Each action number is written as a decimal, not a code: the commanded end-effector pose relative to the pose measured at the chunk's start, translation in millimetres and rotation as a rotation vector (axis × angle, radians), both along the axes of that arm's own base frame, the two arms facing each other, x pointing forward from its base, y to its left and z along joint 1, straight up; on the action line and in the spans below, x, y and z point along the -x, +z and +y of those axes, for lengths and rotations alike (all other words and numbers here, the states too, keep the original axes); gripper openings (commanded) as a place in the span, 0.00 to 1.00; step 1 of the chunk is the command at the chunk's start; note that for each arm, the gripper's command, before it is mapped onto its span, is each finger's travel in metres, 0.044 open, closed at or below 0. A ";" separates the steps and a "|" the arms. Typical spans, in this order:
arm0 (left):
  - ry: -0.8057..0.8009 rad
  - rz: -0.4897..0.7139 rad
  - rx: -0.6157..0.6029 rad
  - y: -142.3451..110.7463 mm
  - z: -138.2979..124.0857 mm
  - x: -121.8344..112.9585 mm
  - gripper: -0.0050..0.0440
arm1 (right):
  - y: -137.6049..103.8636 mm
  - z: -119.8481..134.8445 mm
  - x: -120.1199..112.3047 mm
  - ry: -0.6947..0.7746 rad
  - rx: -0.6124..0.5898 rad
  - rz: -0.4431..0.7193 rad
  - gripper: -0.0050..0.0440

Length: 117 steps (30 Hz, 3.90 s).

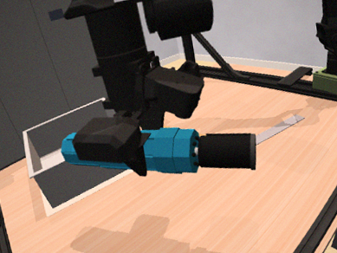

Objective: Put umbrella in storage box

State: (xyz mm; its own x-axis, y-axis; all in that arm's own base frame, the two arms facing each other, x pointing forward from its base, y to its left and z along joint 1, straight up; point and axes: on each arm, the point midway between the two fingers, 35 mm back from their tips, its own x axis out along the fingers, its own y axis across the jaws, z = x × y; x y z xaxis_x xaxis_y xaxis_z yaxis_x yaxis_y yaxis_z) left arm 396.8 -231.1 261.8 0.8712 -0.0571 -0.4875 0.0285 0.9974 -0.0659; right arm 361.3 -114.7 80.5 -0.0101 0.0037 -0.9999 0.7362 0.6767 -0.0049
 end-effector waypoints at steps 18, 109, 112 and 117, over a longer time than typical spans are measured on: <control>-0.001 0.001 -0.005 -0.5 0.6 0.3 0.92 | 4.4 67.1 -11.8 0.075 0.004 -0.010 0.10; -0.001 0.001 -0.005 -0.5 0.6 0.3 0.92 | -121.4 330.0 74.3 0.075 0.003 -0.010 0.20; -0.001 0.001 -0.005 -0.5 0.6 0.3 0.92 | -121.4 330.0 74.3 0.075 0.003 -0.010 0.25; -0.001 0.001 -0.005 -0.5 0.6 0.3 0.92 | -121.4 330.0 74.3 0.075 0.003 -0.010 0.49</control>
State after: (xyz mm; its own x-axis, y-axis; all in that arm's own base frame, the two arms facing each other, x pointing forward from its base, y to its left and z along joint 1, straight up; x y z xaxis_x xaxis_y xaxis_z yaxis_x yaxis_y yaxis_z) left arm 397.0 -230.4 261.8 0.8713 -0.0557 -0.4875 0.0269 0.9975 -0.0658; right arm 286.9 214.8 -40.4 -0.0004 -0.0017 -1.0000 0.6826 0.7308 -0.0016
